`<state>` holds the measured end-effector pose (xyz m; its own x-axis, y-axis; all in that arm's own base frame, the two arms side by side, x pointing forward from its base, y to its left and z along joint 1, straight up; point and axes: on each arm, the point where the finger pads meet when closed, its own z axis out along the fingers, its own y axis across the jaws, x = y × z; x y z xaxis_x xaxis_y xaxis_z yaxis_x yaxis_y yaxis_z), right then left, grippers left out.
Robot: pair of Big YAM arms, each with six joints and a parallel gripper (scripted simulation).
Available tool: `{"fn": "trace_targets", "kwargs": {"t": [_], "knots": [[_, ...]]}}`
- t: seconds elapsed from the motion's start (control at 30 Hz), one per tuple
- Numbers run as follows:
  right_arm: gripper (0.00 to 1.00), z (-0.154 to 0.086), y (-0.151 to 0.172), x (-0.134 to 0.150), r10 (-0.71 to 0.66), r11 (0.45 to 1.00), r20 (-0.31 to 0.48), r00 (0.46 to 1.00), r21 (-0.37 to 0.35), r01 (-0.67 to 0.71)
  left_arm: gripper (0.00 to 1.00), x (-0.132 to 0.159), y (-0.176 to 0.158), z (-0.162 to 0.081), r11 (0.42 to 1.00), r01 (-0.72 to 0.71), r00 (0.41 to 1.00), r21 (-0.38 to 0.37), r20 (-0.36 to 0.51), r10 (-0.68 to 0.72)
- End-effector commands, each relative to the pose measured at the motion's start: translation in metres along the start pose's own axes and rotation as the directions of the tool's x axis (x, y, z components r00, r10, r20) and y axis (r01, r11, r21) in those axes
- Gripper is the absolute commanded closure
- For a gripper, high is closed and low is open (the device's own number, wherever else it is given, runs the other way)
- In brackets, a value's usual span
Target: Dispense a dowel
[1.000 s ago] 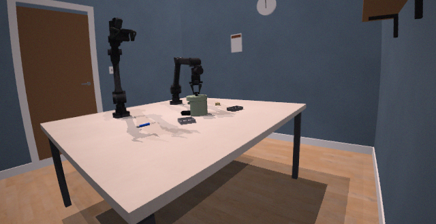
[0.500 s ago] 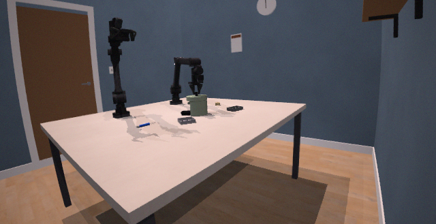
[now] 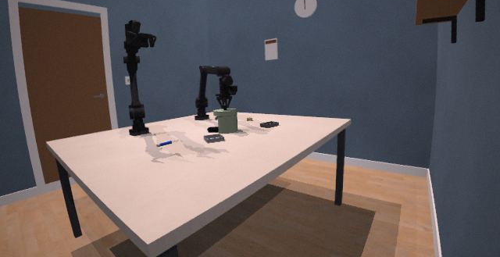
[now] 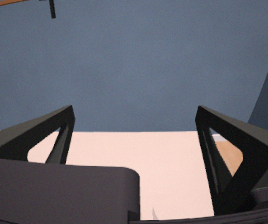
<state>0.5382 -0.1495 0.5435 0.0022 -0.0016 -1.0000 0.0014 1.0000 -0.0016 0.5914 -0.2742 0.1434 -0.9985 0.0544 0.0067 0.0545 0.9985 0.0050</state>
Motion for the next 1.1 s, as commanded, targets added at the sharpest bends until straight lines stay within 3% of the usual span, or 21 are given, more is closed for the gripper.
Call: {"fn": "trace_targets", "kwargs": {"t": [0.0, 0.2, 0.3, 0.33, 0.77, 0.8, 0.87, 0.9, 0.93, 1.07], "knots": [[0.00, -0.004, 0.007, -0.022, -0.016, 1.000, 0.033, 0.999, -0.009, 0.016, 1.00, -0.014, -0.008, -0.014, 0.986, 0.169, 0.985, 0.003, 0.027, -0.169], [0.00, -0.004, 0.007, -0.022, -0.016, 1.000, 0.033, 0.999, -0.009, 0.016, 1.00, -0.016, -0.004, -0.014, 0.944, 0.330, 0.944, 0.007, 0.025, -0.330], [0.00, -0.004, 0.007, -0.022, -0.016, 1.000, 0.033, 0.999, -0.009, 0.016, 1.00, -0.016, -0.004, -0.014, 0.963, 0.269, 0.963, 0.005, 0.026, -0.269], [0.00, -0.004, 0.007, -0.022, -0.016, 1.000, 0.033, 0.999, -0.009, 0.016, 1.00, -0.017, -0.003, -0.013, 0.925, 0.380, 0.925, 0.008, 0.024, -0.380], [0.00, -0.004, 0.007, -0.022, -0.016, 1.000, 0.033, 0.999, -0.009, 0.016, 1.00, -0.023, 0.008, -0.014, 0.730, 0.684, 0.729, 0.015, 0.021, -0.684], [0.00, -0.004, 0.007, -0.022, -0.016, 1.000, 0.033, 0.999, -0.009, 0.016, 1.00, -0.023, 0.008, -0.013, 0.771, 0.636, 0.771, 0.014, 0.022, -0.636], [0.00, -0.004, 0.007, -0.022, -0.016, 1.000, 0.033, 0.999, -0.009, 0.016, 1.00, -0.023, 0.008, -0.013, 0.771, 0.636, 0.771, 0.014, 0.022, -0.636], [0.00, -0.004, 0.007, -0.022, -0.016, 1.000, 0.033, 0.999, -0.009, 0.016, 1.00, -0.024, 0.009, -0.012, 0.738, 0.675, 0.738, 0.014, 0.021, -0.675], [0.00, -0.004, 0.007, -0.022, -0.016, 1.000, 0.033, 0.999, -0.009, 0.016, 1.00, -0.024, 0.009, -0.013, 0.764, 0.645, 0.763, 0.013, 0.021, -0.645], [0.00, -0.004, 0.007, -0.022, -0.016, 1.000, 0.033, 0.999, -0.009, 0.016, 1.00, -0.024, 0.009, -0.012, 0.762, 0.648, 0.761, 0.013, 0.021, -0.648]]}}
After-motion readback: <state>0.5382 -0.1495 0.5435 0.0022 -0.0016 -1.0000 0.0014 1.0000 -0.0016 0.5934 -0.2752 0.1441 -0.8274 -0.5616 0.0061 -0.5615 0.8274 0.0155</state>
